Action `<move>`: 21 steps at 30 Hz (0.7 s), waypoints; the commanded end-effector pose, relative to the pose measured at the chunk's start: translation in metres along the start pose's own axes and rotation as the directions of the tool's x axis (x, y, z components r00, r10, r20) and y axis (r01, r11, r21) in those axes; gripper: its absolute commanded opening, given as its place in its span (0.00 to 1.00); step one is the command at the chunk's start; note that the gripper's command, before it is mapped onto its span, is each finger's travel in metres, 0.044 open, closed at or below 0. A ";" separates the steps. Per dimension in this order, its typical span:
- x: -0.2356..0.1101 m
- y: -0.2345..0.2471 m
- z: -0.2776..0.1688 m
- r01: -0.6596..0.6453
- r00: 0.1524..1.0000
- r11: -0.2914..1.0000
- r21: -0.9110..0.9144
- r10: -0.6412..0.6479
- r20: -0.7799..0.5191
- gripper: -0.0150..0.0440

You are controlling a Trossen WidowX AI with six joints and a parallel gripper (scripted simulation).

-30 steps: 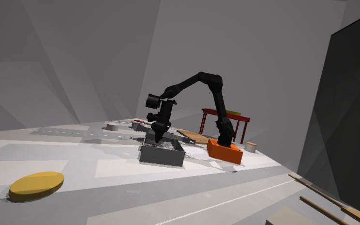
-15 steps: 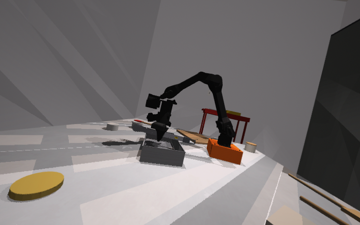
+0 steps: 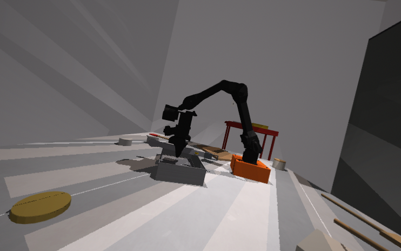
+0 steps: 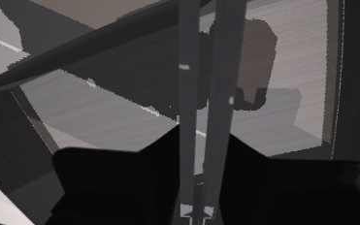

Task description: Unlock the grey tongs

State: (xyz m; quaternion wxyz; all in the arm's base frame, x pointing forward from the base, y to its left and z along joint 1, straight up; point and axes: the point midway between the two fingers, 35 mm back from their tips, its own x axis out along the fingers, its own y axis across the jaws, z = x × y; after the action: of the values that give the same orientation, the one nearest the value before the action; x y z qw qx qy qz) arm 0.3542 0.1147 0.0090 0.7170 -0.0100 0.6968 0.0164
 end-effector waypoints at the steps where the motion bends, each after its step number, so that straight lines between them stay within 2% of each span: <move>1: -0.024 0.002 0.003 -0.005 1.000 1.000 0.001 0.005 0.007 0.00; 4: -0.062 0.001 0.002 -0.002 1.000 1.000 0.003 0.002 0.004 0.00; 6: -0.074 0.000 0.001 -0.001 1.000 1.000 0.003 0.000 0.003 0.00; 21: -0.071 -0.011 0.005 0.001 1.000 0.999 -0.052 -0.001 0.000 0.00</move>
State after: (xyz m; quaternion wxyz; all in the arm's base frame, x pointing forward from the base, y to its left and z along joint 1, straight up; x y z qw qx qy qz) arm 0.3542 0.1114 0.0803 0.7170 -0.0190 0.6963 0.0249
